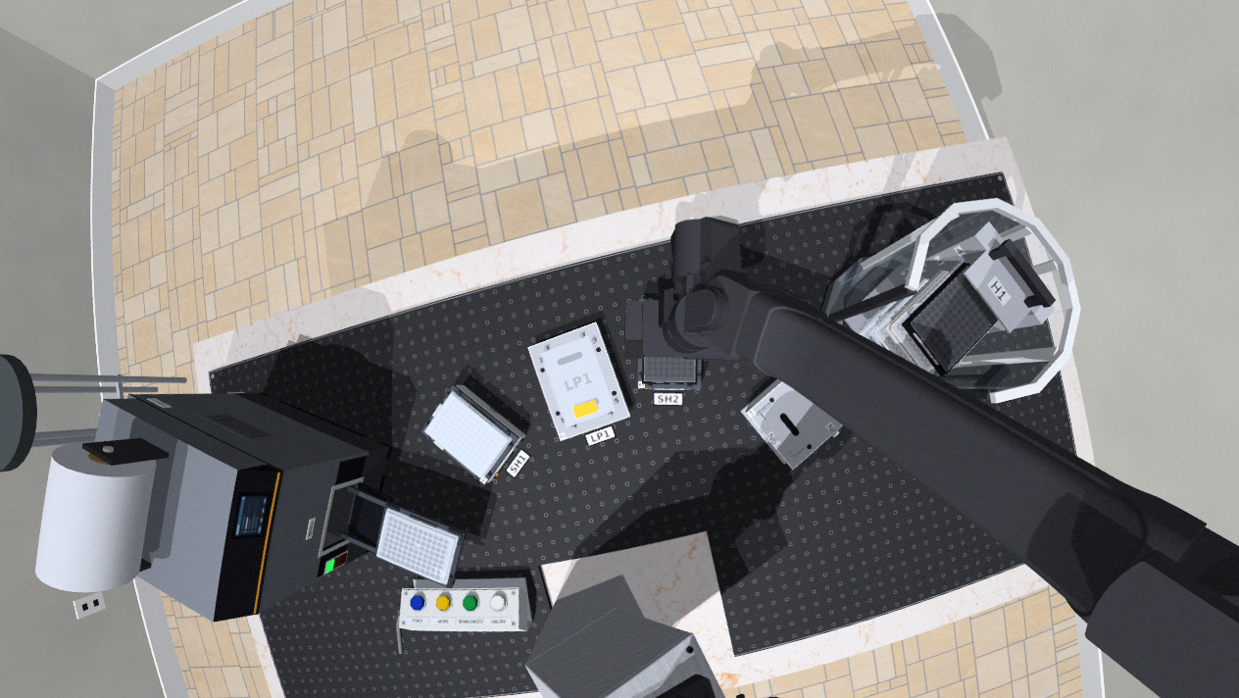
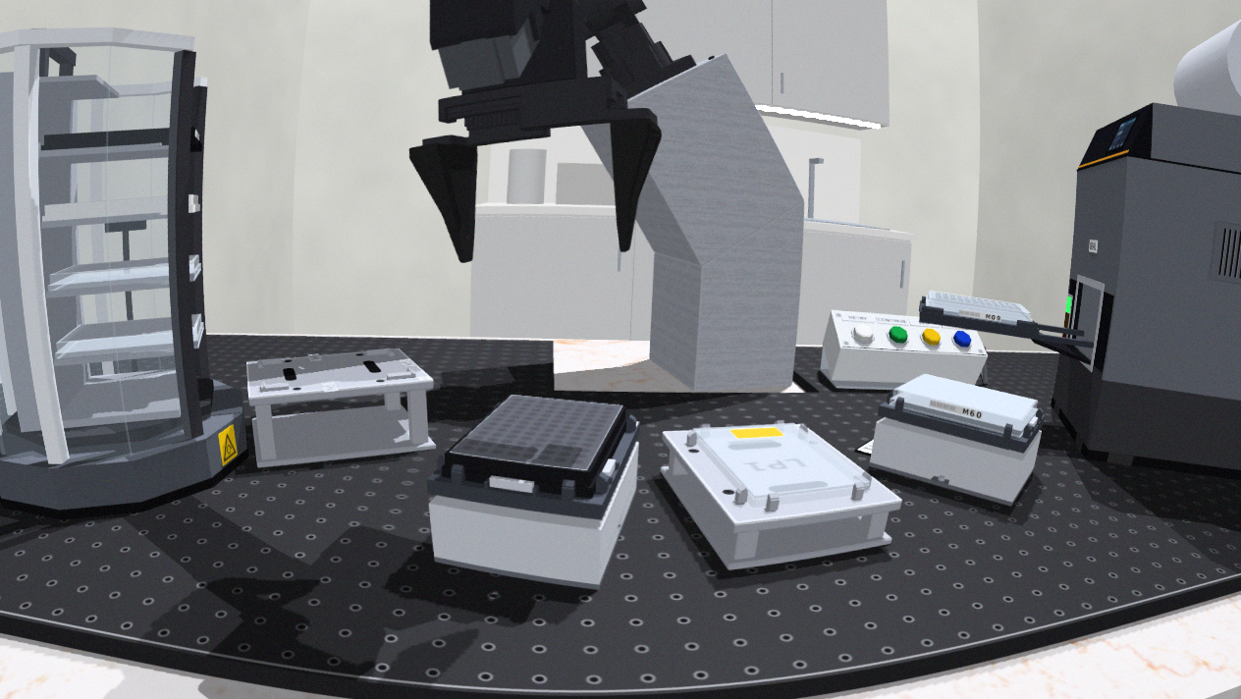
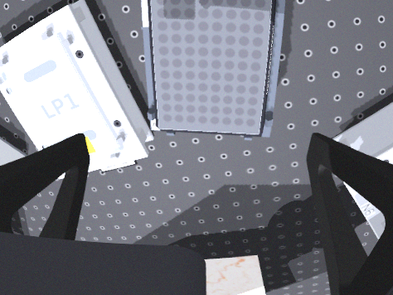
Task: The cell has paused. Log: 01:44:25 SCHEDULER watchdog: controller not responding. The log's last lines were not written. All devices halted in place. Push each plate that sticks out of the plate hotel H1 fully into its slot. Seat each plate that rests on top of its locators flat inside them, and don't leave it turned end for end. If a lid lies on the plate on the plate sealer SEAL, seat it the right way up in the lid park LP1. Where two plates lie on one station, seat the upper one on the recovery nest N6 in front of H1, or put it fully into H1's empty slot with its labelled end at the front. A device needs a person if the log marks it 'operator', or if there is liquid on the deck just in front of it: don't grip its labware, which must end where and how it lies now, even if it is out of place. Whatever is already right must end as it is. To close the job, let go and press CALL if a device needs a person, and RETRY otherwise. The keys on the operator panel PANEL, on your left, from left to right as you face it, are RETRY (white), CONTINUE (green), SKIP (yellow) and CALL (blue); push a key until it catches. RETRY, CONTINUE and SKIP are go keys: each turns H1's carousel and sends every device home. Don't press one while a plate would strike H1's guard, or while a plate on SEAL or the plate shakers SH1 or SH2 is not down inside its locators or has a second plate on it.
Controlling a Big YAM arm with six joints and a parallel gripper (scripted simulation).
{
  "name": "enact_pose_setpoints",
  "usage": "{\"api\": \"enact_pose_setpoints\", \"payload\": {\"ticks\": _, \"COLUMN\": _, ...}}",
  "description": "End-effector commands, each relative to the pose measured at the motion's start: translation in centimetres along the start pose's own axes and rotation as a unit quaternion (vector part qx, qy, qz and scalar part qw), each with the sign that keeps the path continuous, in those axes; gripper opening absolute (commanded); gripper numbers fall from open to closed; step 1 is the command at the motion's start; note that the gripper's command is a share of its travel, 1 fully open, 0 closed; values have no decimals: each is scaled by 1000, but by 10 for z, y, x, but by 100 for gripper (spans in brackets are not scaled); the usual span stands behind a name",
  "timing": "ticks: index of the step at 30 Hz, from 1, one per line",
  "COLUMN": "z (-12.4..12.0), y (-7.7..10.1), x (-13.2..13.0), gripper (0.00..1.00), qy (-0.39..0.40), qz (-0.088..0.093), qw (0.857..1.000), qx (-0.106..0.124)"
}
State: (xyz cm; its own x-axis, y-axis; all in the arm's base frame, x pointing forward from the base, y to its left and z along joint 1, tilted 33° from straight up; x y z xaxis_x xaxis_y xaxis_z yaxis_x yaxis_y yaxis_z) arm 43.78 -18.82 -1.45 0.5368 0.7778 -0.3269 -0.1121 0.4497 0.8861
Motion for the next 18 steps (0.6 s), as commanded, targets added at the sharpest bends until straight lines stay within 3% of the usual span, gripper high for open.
{"api": "enact_pose_setpoints", "payload": {"ticks": 1, "z": 1, "y": 20, "x": 9, "gripper": 100, "qy": 0, "qz": 4, "qw": 1000, "qx": -9}}
{"api": "enact_pose_setpoints", "payload": {"ticks": 6, "z": -1, "y": 24, "x": 11, "gripper": 100, "qy": 2, "qz": 3, "qw": 1000, "qx": -4}}
{"api": "enact_pose_setpoints", "payload": {"ticks": 18, "z": 11, "y": 65, "x": 14, "gripper": 100, "qy": -5, "qz": 7, "qw": 1000, "qx": -18}}
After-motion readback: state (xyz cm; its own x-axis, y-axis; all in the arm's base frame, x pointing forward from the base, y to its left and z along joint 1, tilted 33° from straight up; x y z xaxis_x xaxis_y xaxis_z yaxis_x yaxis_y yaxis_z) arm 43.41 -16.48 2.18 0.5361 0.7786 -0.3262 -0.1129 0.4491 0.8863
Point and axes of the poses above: the point where the finger pads meet when closed, its own y axis back along the fingers, its own x axis across the jaws, z = x × y, the point moved 2 cm from there along y, back along the fingers, and after that the axes turned 14 degrees about -y, right-handed, at the moved point
